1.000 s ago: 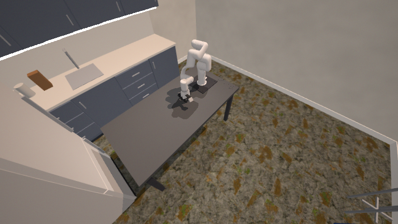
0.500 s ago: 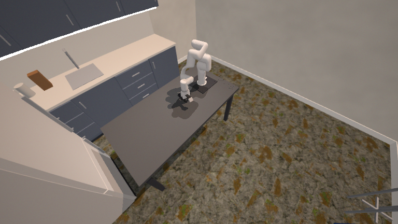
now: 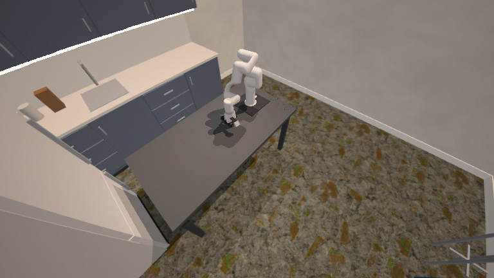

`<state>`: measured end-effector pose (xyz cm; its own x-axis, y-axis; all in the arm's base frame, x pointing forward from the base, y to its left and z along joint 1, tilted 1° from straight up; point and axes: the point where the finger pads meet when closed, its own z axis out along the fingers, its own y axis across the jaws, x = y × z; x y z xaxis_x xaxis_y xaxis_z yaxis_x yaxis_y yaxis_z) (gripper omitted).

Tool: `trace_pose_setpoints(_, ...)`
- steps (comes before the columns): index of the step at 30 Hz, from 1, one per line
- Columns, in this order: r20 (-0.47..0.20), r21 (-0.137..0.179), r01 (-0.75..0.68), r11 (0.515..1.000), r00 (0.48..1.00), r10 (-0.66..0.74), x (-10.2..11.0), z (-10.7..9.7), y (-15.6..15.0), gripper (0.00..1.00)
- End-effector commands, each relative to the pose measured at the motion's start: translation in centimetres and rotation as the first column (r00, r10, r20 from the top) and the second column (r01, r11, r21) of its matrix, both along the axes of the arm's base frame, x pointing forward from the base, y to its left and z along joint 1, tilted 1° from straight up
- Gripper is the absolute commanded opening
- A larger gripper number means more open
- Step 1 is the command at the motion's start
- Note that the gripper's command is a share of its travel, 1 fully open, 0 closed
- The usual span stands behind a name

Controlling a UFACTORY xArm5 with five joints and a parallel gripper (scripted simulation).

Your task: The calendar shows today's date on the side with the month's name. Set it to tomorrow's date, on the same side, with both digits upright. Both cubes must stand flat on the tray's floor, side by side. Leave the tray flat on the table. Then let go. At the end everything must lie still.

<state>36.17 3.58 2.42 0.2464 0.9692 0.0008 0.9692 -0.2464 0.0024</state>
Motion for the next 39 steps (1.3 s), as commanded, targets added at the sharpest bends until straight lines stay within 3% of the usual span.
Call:
trace_pose_setpoints(1,0.003,0.000,0.000,1.000,1.000,0.000,0.12,0.09,0.01,0.49)
trace_pose_setpoints(2,0.003,0.000,0.000,1.000,1.000,0.000,0.12,0.09,0.01,0.49)
trace_pose_setpoints(3,0.003,0.000,0.000,1.000,1.000,0.000,0.12,0.09,0.01,0.29)
trace_pose_setpoints(39,0.003,0.000,0.000,1.000,1.000,0.000,0.12,0.14,0.01,0.29)
